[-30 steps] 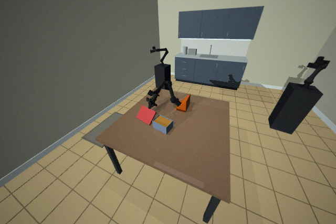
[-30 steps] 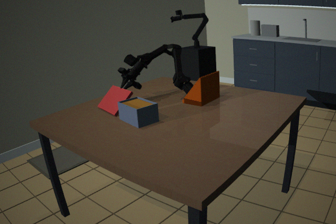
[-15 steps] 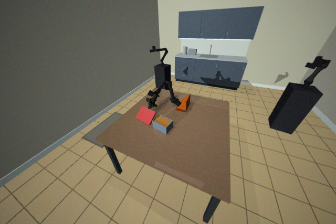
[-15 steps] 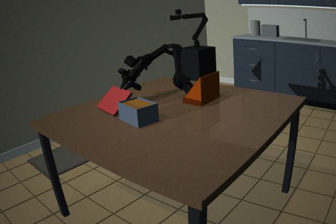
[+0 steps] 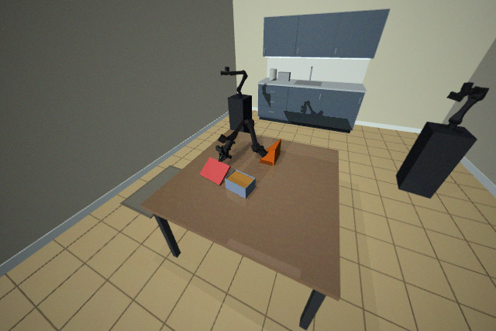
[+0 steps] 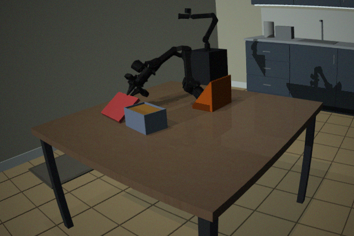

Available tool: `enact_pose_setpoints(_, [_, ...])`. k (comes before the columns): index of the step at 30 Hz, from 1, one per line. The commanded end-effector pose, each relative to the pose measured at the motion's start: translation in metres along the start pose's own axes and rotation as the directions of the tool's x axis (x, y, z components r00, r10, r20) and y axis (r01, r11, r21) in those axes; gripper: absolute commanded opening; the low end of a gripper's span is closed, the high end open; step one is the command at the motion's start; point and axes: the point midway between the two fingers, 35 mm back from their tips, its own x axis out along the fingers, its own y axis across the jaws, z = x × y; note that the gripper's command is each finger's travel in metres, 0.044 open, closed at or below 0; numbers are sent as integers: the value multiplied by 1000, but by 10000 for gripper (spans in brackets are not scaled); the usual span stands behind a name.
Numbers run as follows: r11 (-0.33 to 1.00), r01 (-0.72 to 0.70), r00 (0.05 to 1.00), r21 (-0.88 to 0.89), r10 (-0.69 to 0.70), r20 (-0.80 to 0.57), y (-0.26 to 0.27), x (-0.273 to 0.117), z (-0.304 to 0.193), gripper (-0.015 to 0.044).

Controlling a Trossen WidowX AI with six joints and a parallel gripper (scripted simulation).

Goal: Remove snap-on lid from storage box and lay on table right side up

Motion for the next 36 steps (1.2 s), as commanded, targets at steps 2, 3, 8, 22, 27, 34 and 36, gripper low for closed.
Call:
enact_pose_setpoints(2, [1000,23,1000,-5,-23,-7,-10,6,-3,0])
enact_pose_setpoints(3, [1000,23,1000,-5,-23,-7,-10,7,-3,0])
enact_pose_setpoints(8, [1000,23,1000,-5,-23,-7,-13,9,-3,0])
enact_pose_setpoints(22, [1000,23,1000,-6,-23,-6,-22,16,-3,0])
enact_pose_setpoints(27, [1000,23,1000,-6,-23,-6,-25,19,-3,0])
enact_pose_setpoints(34, [1000,23,1000,-7,-23,-5,-29,22,-3,0])
enact_pose_setpoints(36, [1000,23,1000,-7,-23,-5,-31,23,-3,0])
